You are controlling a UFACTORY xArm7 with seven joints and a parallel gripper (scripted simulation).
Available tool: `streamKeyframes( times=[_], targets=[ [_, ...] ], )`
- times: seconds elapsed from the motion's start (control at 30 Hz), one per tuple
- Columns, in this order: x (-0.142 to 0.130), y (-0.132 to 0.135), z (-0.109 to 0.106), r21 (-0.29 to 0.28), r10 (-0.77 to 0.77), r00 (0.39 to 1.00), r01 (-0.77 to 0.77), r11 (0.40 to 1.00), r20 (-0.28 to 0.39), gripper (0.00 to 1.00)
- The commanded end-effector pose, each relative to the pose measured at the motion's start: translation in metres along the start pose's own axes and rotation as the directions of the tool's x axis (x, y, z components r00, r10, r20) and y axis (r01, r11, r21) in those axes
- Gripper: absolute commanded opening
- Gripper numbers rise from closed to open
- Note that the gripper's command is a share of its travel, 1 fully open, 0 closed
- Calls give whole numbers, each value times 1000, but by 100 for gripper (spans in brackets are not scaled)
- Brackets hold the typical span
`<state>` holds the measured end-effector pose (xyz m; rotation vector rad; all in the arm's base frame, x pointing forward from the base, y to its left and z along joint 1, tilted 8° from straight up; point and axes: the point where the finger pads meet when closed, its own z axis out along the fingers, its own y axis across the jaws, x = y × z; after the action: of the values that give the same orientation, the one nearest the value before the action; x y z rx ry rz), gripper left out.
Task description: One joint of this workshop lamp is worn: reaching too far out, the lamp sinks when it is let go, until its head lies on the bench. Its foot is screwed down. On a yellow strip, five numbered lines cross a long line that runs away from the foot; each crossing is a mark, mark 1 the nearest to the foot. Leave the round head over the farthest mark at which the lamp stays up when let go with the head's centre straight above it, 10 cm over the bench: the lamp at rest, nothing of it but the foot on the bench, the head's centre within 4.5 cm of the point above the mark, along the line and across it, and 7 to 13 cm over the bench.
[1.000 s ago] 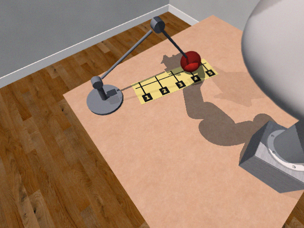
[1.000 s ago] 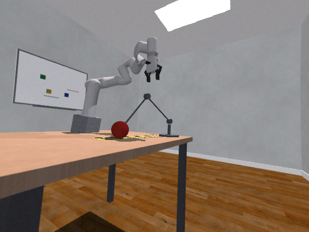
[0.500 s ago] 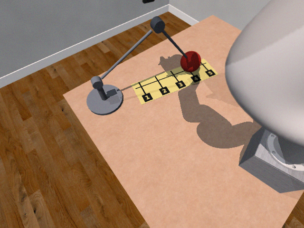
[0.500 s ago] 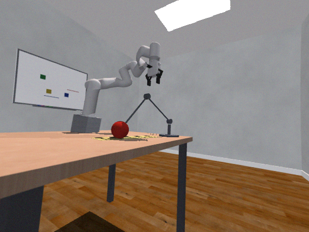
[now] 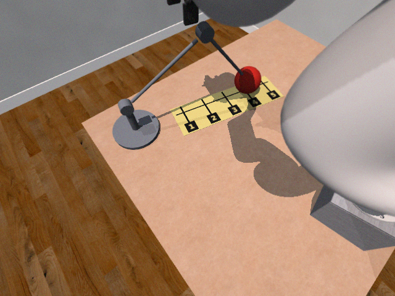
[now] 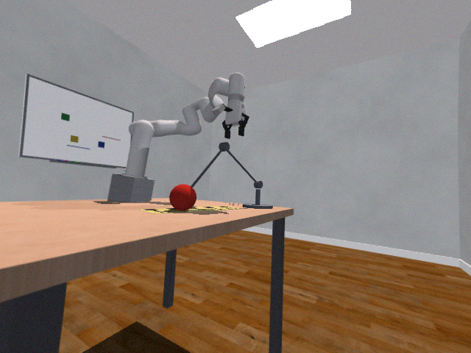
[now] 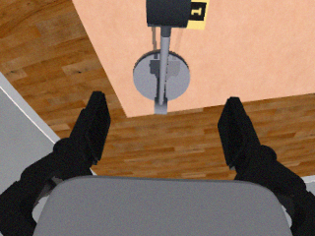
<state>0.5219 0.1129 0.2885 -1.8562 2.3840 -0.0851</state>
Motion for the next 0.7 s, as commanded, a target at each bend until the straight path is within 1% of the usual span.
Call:
streamKeyframes(
  times=[0.0, 0.2, 0.27, 0.67],
  targets=[
    [0, -1, 7, 4, 0, 1000, 0, 1000, 1, 100],
    [0, 0, 22, 3, 0, 1000, 0, 1000, 1, 100],
    [0, 0, 22, 3, 0, 1000, 0, 1000, 1, 100],
    [0, -1, 53, 3, 0, 1000, 0, 1000, 1, 100]
  ],
)
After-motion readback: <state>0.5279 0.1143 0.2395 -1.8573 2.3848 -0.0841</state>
